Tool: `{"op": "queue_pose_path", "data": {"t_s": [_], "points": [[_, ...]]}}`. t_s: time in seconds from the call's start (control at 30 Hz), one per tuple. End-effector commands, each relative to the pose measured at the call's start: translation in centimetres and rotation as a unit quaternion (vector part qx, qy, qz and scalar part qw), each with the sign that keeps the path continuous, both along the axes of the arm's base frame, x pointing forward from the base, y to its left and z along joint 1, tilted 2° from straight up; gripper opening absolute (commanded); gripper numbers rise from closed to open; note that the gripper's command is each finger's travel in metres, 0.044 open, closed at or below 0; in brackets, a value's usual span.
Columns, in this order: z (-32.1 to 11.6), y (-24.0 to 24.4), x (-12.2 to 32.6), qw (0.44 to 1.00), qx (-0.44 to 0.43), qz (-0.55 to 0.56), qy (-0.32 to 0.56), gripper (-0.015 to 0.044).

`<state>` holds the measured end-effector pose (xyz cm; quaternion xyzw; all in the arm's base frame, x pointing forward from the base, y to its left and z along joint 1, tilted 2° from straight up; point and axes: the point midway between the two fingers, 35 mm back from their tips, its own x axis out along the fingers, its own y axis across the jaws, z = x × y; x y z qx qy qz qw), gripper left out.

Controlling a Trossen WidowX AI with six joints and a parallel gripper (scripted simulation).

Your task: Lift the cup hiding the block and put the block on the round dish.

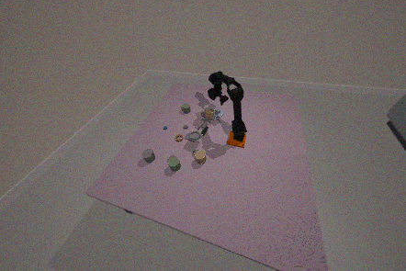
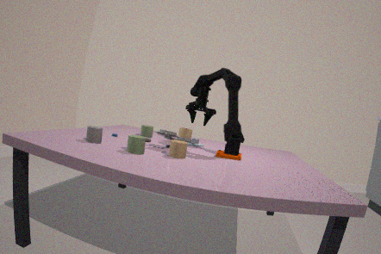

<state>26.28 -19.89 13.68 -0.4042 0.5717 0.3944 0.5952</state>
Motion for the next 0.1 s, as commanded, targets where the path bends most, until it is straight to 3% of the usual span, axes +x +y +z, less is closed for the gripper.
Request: {"op": "queue_pose_path", "data": {"t_s": [0.0, 0.07], "points": [[0.09, 0.03, -0.06, 1.000, 0.003, 0.002, 0.003, 0.0440], [0.09, 0.03, -0.06, 1.000, 0.003, 0.002, 0.003, 0.0440]]}}
